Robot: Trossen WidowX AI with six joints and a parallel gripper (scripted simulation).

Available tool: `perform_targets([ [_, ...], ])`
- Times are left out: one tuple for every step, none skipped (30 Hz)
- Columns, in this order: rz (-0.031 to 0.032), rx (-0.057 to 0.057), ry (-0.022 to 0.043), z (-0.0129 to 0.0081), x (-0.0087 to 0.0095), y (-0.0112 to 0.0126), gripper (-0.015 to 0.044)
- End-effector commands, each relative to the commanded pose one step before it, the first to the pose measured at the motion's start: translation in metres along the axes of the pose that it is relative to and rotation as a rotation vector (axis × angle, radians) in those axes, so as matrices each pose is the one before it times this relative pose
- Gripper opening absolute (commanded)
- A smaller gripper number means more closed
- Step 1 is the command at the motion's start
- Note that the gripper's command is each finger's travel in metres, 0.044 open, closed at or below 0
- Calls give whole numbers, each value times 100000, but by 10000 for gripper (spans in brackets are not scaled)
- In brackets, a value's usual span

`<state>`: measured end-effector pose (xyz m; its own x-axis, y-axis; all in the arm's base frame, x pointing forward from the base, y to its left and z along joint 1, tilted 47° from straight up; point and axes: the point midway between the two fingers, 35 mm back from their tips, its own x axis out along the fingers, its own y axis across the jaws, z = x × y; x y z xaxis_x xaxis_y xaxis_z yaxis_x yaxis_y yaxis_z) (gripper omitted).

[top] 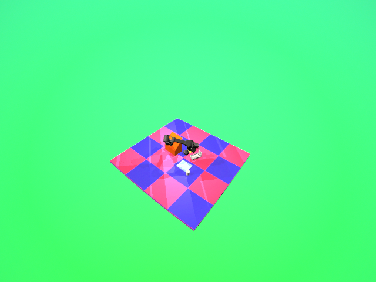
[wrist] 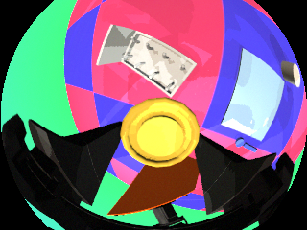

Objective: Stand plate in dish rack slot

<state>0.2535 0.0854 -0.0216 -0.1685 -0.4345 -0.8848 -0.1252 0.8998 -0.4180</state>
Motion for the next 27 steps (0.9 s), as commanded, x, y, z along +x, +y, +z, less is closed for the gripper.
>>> perform_targets([
  [6824, -6387, 817, 32, 653, -13, 0],
  [1754, -1834, 178, 18, 212, -32, 0],
  [1756, -1837, 109, 18, 207, -36, 0],
  [1756, -1841, 40, 19, 202, -39, 0],
  [1753, -1845, -28, 19, 196, -42, 0],
  [1748, -1849, -97, 19, 191, -45, 0],
  [1740, -1853, -165, 18, 186, -48, 0],
  [1730, -1858, -232, 18, 181, -52, 0],
  [1717, -1863, -299, 17, 175, -54, 0],
  [1702, -1868, -366, 16, 170, -57, 0],
  [1684, -1873, -432, 15, 165, -60, 0],
  [1663, -1879, -497, 14, 159, -63, 0],
  [1641, -1884, -561, 13, 154, -65, 0],
  [1616, -1890, -624, 11, 148, -68, 0],
  [1589, -1897, -686, 10, 143, -70, 0],
  [1559, -1903, -747, 8, 137, -72, 0],
  [1527, -1910, -807, 6, 132, -75, 0],
  [1493, -1917, -866, 4, 126, -76, 0],
  [1457, -1924, -923, 2, 121, -78, 0],
  [1419, -1932, -978, 0, 115, -80, 0],
  [1379, -1939, -1032, -2, 110, -81, 0],
  [1337, -1947, -1085, -4, 104, -83, 0],
  [1293, -1955, -1136, -7, 99, -84, 0],
  [1247, -1964, -1185, -9, 93, -85, 0],
  [1199, -1973, -1232, -11, 87, -86, 0],
  [1150, -1981, -1277, -14, 82, -86, 0],
  [1099, -1991, -1320, -16, 76, -87, 0],
])
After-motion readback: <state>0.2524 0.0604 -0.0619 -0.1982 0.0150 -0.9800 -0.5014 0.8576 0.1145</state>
